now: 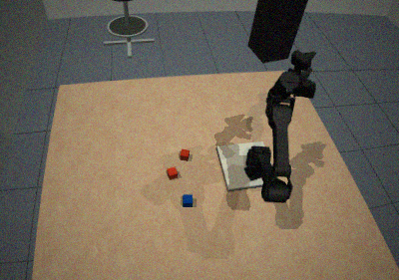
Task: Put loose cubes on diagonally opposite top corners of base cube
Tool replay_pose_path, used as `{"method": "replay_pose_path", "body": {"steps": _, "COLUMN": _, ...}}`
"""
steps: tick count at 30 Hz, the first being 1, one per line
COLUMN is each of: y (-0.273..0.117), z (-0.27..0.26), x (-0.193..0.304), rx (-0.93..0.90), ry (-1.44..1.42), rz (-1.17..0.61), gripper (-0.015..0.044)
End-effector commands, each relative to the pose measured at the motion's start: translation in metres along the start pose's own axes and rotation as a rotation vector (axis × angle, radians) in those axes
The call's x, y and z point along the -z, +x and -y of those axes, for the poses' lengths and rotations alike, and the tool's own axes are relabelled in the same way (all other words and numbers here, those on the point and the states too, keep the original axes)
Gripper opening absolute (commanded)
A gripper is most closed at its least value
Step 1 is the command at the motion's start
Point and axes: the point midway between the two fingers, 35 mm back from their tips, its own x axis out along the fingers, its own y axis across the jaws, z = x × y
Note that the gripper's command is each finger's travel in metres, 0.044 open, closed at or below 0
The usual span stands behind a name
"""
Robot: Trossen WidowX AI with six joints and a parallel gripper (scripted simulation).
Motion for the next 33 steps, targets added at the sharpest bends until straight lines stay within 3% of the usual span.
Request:
{"method": "replay_pose_path", "body": {"steps": 1, "y": 0.000, "z": 0.000, "x": 0.002, "rx": 0.003, "ry": -0.006, "rz": -0.008, "gripper": 0.0374}}
{"method": "replay_pose_path", "body": {"steps": 5, "y": 0.005, "z": 0.008, "x": 0.041, "rx": 0.051, "ry": -0.138, "rz": -0.163, "gripper": 0.0269}}
{"method": "replay_pose_path", "body": {"steps": 16, "y": -0.029, "z": 0.034, "x": 0.168, "rx": 0.081, "ry": -0.576, "rz": -0.711, "gripper": 0.0265}}
{"method": "replay_pose_path", "body": {"steps": 24, "y": -0.095, "z": 0.053, "x": 0.243, "rx": -0.023, "ry": -0.887, "rz": -1.121, "gripper": 0.0265}}
{"method": "replay_pose_path", "body": {"steps": 33, "y": -0.199, "z": 0.073, "x": 0.292, "rx": -0.263, "ry": -1.215, "rz": -1.569, "gripper": 0.0265}}
